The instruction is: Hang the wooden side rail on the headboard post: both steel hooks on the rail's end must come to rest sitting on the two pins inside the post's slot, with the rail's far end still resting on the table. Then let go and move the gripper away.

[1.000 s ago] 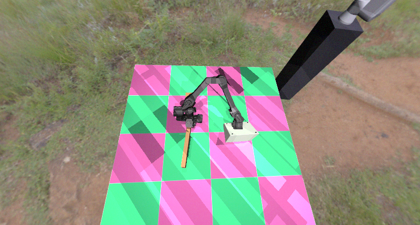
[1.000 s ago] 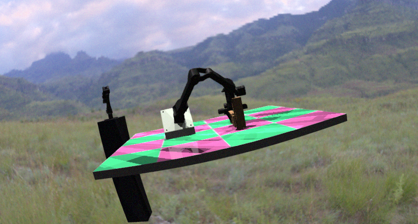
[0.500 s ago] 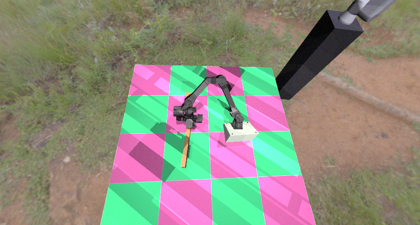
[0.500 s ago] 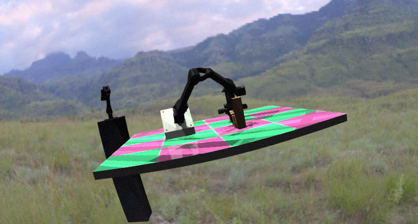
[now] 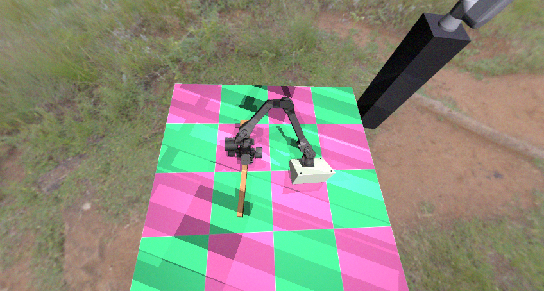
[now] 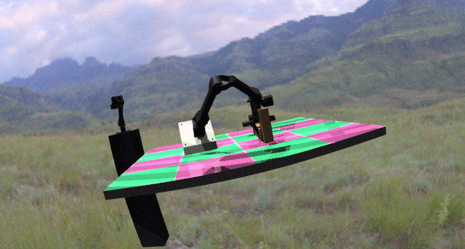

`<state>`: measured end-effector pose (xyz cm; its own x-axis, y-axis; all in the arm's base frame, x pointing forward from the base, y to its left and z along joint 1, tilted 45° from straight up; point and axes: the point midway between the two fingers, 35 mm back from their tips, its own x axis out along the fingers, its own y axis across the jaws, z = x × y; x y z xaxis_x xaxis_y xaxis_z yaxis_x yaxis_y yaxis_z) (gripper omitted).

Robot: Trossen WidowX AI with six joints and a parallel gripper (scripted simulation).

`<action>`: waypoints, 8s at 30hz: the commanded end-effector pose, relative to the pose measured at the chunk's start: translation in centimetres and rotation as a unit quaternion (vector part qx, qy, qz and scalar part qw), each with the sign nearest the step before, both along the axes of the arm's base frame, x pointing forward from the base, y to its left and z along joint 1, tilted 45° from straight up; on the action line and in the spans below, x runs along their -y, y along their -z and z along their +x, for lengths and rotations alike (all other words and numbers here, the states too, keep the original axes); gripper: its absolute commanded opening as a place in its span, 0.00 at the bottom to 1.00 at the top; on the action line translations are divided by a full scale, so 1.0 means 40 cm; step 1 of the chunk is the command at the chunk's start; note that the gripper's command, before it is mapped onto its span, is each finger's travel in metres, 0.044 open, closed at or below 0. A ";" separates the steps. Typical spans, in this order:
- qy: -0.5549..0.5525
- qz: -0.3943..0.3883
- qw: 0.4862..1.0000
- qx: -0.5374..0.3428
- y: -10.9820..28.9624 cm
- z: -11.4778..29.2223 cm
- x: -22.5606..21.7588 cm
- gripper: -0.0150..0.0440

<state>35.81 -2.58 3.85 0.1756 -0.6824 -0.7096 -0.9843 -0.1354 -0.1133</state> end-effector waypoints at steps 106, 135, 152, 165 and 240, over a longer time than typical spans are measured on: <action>-0.052 -0.014 0.997 -0.052 -0.024 -0.004 -0.023 0.25; -0.052 -0.014 0.997 -0.052 -0.032 -0.006 -0.031 0.25; -0.052 -0.014 0.997 -0.052 -0.037 -0.007 -0.036 0.25; -0.052 -0.014 0.997 -0.052 -0.041 -0.008 -0.040 0.25; -0.052 -0.014 0.997 -0.052 -0.059 -0.009 -0.054 0.25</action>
